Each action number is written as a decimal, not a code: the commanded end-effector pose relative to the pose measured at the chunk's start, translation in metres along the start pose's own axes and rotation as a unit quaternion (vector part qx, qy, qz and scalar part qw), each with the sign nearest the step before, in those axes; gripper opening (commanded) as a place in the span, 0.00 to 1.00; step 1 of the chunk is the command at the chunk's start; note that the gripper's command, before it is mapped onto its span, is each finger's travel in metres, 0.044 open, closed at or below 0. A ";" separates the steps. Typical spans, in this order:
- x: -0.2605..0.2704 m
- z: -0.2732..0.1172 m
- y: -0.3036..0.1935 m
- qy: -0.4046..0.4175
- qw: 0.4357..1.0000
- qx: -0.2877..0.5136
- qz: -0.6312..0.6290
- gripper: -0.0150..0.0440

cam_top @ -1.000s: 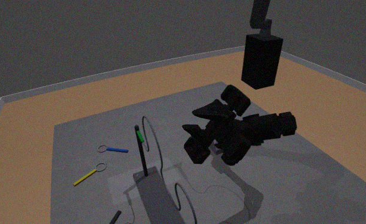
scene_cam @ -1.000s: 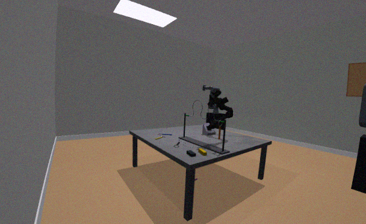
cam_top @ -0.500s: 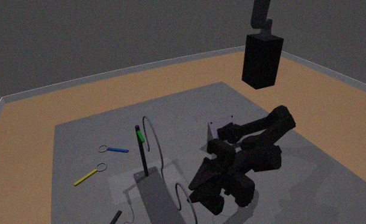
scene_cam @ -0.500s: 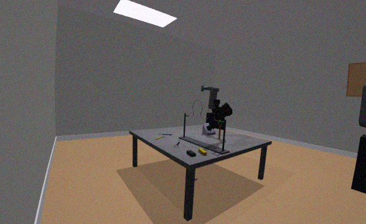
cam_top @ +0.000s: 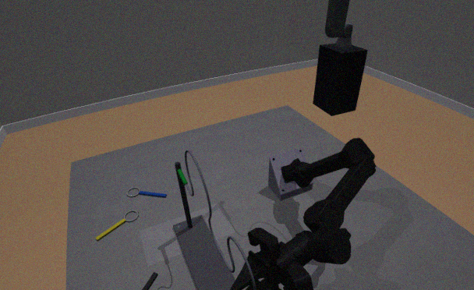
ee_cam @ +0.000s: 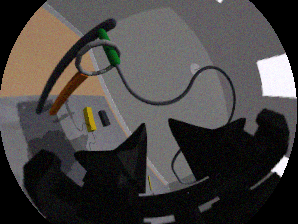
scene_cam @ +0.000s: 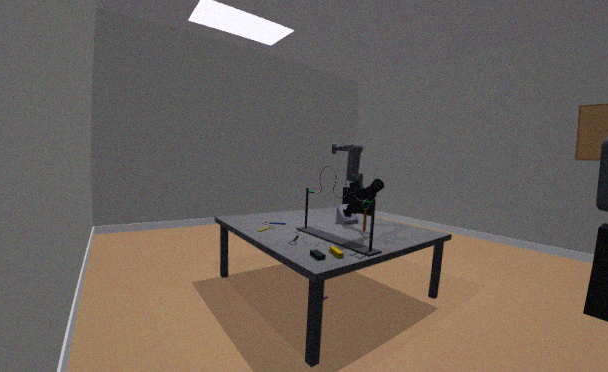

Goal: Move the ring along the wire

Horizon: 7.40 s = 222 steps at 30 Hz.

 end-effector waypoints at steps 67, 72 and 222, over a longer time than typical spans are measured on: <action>0.153 -0.032 0.118 -0.049 0.800 0.077 0.594 0.53; 0.154 -0.024 0.117 -0.049 0.800 0.077 0.593 0.53; 0.100 -0.042 0.058 0.138 0.802 0.259 0.521 0.00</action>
Point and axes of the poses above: the point midway between the two fingers, 35 mm back from their tips, its own z axis out along the fingers, its own x axis across the jaws, y = z × x, the point moved 3 cm from there along -z, back along the fingers, and after that the axes turned 15 degrees about -z, right-handed, at the moved point
